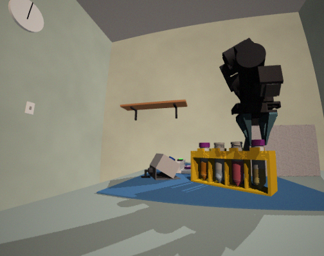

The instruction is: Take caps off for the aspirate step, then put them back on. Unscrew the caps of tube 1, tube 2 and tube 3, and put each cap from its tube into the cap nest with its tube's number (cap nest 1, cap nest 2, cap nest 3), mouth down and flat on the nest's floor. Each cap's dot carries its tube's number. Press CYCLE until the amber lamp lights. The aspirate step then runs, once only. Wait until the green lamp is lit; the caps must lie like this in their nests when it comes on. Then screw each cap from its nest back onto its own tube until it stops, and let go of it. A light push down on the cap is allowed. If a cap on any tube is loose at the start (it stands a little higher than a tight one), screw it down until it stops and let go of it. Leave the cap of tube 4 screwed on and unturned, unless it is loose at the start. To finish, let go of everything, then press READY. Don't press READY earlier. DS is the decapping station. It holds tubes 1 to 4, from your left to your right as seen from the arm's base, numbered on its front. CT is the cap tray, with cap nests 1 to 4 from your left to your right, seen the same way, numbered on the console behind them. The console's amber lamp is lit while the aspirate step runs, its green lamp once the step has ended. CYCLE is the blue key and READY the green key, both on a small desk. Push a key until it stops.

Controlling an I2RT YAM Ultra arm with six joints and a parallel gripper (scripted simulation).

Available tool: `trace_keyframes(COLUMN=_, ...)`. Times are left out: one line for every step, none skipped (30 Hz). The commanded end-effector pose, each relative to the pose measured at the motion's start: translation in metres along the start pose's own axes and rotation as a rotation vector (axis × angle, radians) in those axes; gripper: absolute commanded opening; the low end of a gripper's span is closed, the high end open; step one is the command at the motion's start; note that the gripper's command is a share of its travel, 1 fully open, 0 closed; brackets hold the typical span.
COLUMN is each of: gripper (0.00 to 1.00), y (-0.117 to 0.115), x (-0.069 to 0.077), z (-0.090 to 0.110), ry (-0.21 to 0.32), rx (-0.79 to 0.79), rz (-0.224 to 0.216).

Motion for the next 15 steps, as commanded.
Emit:
trace_keyframes(gripper=0.0, y=-0.0017, x=0.0077, z=-0.0006, ry=-0.021, rx=-0.17, rz=0.005)
trace_keyframes(gripper=0.0, y=-0.0018, x=0.0077, z=-0.0006, ry=-0.021, rx=-0.22, rz=0.005)
trace_keyframes(gripper=0.0, y=-0.0018, x=0.0076, z=-0.0006, ry=-0.021, rx=-0.27, rz=0.004)
trace_keyframes(gripper=0.0, y=-0.0018, x=0.0076, z=-0.0006, ry=-0.021, rx=-0.32, rz=0.004)
trace_keyframes(gripper=0.0, y=-0.0017, x=0.0076, z=-0.0006, ry=-0.021, rx=-0.37, rz=0.003)
trace_keyframes(gripper=0.0, y=-0.0017, x=0.0075, z=-0.0006, ry=-0.022, rx=-0.42, rz=0.003)
trace_keyframes(gripper=0.0, y=-0.0017, x=0.0075, z=-0.0006, ry=-0.022, rx=-0.47, rz=0.002)
trace_keyframes(gripper=0.0, y=-0.0017, x=0.0075, z=-0.0006, ry=-0.022, rx=-0.52, rz=0.002)
trace_keyframes(gripper=0.0, y=-0.0017, x=0.0074, z=-0.0006, ry=-0.022, rx=-0.57, rz=0.001)
trace_keyframes(gripper=0.0, y=-0.0017, x=0.0074, z=-0.0006, ry=-0.022, rx=-0.62, rz=0.001)
trace_keyframes(gripper=0.0, y=-0.0017, x=0.0074, z=-0.0006, ry=-0.022, rx=-0.67, rz=0.0)
trace_keyframes(gripper=0.0, y=-0.0017, x=0.0073, z=-0.0006, ry=-0.022, rx=-0.72, rz=0.0)
trace_keyframes(gripper=0.0, y=-0.0017, x=0.0073, z=-0.0006, ry=-0.022, rx=-0.77, rz=-0.001)
trace_keyframes(gripper=0.0, y=-0.0017, x=0.0072, z=-0.0006, ry=-0.022, rx=-0.82, rz=-0.001)
trace_keyframes(gripper=0.0, y=-0.0017, x=0.0072, z=-0.0006, ry=-0.022, rx=-0.87, rz=-0.002)
Point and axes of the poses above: the point where the finger pads meet when closed, its own x axis back along the fingers, its own y axis across the jaws, z = x × y, the point moved 8 cm from there along x, back along the fingers, and after that the axes turned 3 degrees about -x, right-handed, at the moved point
